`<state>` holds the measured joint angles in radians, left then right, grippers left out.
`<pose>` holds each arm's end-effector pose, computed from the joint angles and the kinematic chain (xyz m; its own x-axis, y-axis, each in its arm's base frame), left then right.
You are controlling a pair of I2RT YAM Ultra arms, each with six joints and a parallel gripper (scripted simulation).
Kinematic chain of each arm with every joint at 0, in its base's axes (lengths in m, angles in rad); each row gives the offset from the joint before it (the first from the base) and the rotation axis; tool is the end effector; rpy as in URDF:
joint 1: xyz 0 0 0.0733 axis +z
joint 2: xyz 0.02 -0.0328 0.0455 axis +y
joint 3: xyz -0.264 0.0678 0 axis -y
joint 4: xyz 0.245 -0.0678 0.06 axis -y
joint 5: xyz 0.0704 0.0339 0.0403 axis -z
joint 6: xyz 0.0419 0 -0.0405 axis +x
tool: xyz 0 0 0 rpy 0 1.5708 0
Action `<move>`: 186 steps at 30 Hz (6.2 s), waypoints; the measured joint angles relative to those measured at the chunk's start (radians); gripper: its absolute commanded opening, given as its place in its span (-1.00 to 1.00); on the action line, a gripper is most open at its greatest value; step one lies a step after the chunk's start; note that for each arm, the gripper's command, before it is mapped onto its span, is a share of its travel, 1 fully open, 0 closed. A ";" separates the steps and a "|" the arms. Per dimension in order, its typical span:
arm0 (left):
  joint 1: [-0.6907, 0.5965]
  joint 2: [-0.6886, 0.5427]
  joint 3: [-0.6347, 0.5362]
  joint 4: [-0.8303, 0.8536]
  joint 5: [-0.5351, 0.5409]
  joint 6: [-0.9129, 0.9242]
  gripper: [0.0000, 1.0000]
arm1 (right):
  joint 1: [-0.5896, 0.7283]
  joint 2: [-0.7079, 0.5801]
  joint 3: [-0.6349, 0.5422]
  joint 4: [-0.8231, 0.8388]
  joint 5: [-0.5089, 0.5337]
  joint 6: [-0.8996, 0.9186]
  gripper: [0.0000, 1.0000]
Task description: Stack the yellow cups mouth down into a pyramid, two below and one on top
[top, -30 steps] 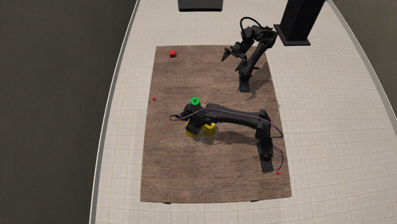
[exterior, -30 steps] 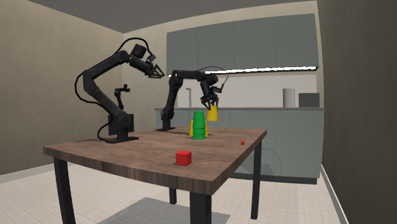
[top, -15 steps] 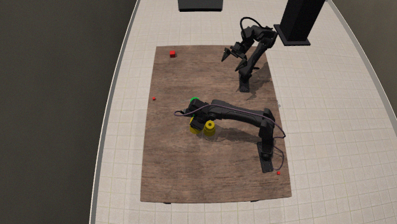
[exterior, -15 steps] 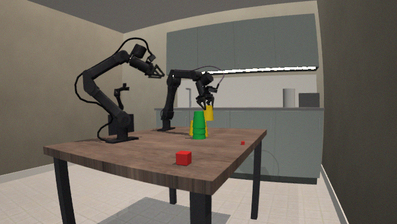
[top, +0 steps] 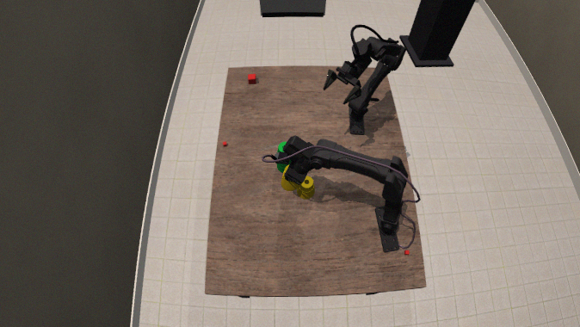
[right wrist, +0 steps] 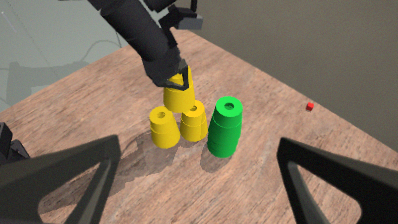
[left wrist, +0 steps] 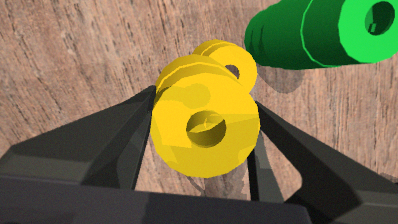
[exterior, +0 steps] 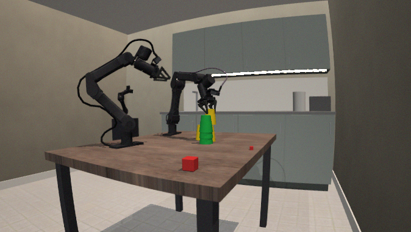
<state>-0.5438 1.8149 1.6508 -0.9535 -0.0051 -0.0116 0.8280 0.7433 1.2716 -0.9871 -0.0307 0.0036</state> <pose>0.3295 -0.1977 0.2931 -0.7753 0.4552 -0.4379 0.5065 0.8622 -0.0005 0.0710 0.0808 0.4229 -0.3023 -0.3239 -0.8965 -0.7538 0.6569 0.0168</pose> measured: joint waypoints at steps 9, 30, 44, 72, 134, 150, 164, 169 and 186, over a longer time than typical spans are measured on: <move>-0.049 -0.024 -0.028 0.003 -0.019 -0.037 -1.00 | 0.000 0.000 0.000 0.000 0.000 0.000 1.00; -0.072 -0.035 -0.039 0.007 -0.032 -0.058 -1.00 | 0.000 0.000 0.000 0.000 0.000 0.000 1.00; -0.072 -0.036 -0.007 -0.031 -0.032 -0.058 -1.00 | 0.000 0.000 0.000 0.000 0.000 0.000 1.00; -0.072 -0.044 -0.084 0.058 -0.032 -0.058 -1.00 | 0.000 0.000 0.000 0.000 0.000 0.000 1.00; -0.063 -0.226 -0.194 0.185 0.006 0.174 1.00 | -0.671 0.225 -0.183 0.766 0.034 -0.003 1.00; -0.063 -0.226 -0.194 0.196 0.006 0.178 1.00 | -0.824 0.304 -0.223 0.970 0.034 -0.003 1.00; 0.058 -0.470 -0.388 0.376 -0.034 0.161 1.00 | -0.824 0.304 -0.223 0.979 0.034 -0.003 1.00; 0.143 -0.595 -0.458 0.491 -0.037 0.148 1.00 | -0.824 0.304 -0.223 0.979 0.034 -0.003 1.00; 0.516 -0.772 -0.605 0.881 -0.001 0.033 1.00 | -0.824 0.304 -0.223 0.979 0.034 -0.003 1.00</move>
<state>-0.0277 1.0428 1.0458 -0.0727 -0.0059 0.0216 0.0040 1.0473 1.0485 -0.0078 0.0036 0.0006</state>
